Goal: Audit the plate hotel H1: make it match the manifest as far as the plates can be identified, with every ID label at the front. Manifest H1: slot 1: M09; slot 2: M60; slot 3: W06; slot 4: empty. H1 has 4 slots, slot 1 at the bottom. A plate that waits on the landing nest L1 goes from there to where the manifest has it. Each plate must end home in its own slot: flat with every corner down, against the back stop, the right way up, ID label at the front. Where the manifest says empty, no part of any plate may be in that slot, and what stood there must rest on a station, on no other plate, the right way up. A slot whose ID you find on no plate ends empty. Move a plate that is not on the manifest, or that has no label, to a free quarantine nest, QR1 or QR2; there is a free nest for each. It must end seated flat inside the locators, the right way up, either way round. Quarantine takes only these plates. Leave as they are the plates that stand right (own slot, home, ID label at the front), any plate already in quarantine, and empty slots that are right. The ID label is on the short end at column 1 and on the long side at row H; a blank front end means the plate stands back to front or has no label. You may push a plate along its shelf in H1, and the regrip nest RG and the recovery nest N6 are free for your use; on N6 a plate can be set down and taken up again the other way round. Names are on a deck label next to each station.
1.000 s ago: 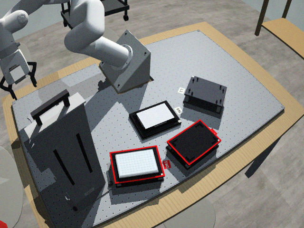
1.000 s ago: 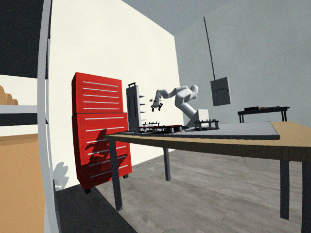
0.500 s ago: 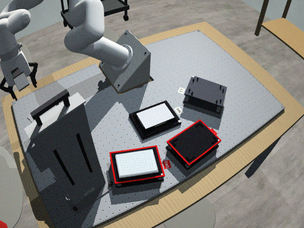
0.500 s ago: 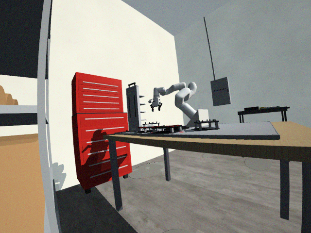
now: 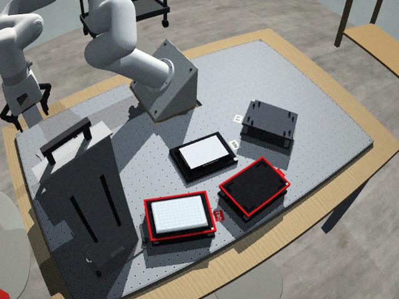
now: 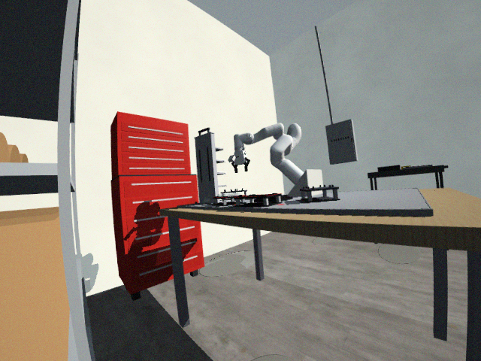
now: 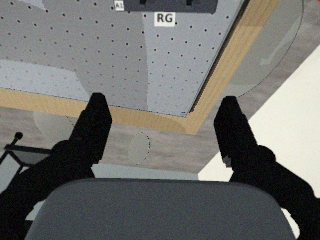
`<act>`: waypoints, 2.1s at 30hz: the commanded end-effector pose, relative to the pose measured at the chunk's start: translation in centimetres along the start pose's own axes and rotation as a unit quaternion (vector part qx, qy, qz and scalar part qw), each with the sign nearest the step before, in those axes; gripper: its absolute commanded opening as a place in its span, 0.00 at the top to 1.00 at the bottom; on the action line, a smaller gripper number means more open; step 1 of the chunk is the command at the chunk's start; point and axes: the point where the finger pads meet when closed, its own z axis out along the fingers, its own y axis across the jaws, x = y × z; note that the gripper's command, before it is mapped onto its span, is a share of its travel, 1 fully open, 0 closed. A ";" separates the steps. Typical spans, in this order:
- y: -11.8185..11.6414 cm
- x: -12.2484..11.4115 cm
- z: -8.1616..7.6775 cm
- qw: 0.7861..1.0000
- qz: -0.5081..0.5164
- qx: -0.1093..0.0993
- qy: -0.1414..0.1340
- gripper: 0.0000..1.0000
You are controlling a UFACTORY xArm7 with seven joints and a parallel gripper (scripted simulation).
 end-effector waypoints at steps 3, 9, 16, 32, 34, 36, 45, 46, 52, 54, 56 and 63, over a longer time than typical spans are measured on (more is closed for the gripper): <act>0.1 0.0 -0.1 1.000 0.001 -0.001 -0.005 0.00; 0.1 0.0 -0.5 1.000 0.001 -0.001 -0.005 0.00; 0.1 0.0 -2.8 1.000 0.001 -0.001 -0.005 0.00; 0.1 0.1 -7.5 1.000 0.001 -0.001 -0.005 0.00; 0.1 0.1 -8.1 1.000 0.001 -0.001 -0.005 0.00; 0.1 0.1 -8.1 1.000 0.001 -0.001 -0.005 0.00; 0.1 0.1 -11.1 1.000 0.001 -0.001 -0.005 0.00; 0.1 0.1 -11.5 1.000 0.001 -0.001 -0.005 0.00; 0.1 0.1 -13.1 1.000 0.001 -0.001 -0.005 0.00; 0.1 0.1 -13.5 1.000 0.001 -0.001 -0.005 0.00; 0.1 0.1 -14.1 1.000 0.001 -0.001 -0.005 0.00; 0.1 0.2 -16.5 1.000 0.001 -0.001 -0.005 0.00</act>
